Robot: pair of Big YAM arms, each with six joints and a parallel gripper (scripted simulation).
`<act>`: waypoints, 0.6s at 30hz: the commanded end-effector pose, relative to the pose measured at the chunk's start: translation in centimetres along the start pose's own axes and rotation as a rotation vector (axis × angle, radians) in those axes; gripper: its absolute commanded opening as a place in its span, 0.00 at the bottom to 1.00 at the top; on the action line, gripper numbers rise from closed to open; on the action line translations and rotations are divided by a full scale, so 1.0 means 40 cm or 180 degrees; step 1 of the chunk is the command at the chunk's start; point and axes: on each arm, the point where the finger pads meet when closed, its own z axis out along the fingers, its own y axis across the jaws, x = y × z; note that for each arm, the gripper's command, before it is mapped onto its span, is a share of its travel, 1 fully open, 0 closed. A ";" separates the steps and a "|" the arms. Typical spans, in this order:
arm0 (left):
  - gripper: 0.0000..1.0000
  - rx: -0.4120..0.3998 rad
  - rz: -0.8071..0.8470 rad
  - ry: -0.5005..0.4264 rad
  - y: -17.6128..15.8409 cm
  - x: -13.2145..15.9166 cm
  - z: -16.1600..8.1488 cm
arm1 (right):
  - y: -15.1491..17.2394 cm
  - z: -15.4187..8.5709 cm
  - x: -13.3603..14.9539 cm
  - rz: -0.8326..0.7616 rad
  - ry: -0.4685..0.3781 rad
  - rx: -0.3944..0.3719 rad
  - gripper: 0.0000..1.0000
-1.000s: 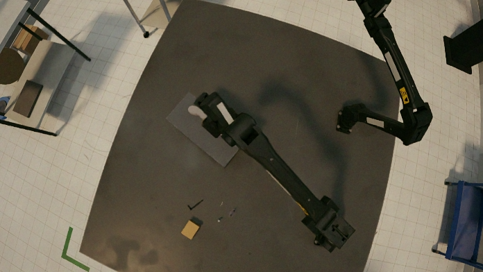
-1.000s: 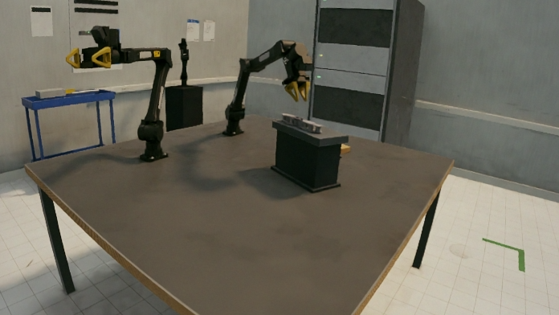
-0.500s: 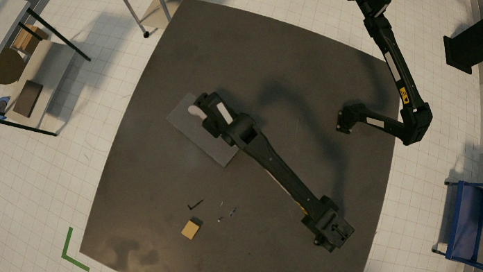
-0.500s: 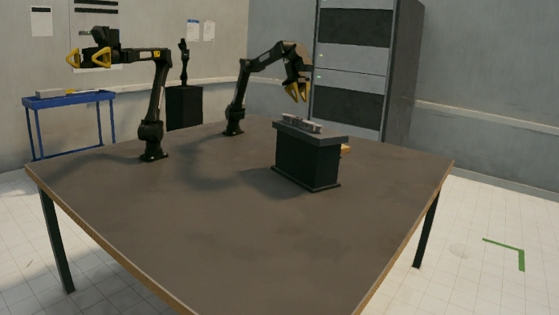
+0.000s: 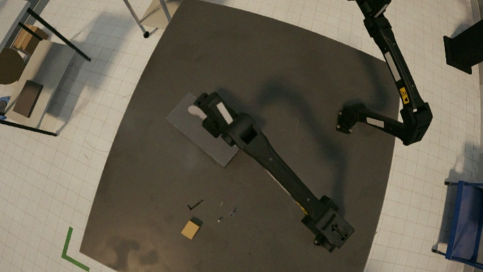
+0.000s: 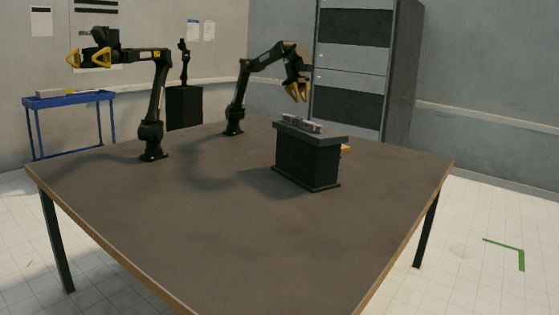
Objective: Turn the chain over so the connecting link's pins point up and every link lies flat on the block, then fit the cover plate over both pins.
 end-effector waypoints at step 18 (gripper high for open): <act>0.42 -0.0042 -0.0091 -0.0353 0.084 -0.048 -0.107 | 0.088 -0.013 -0.034 -0.0006 -0.0096 -0.0216 1.00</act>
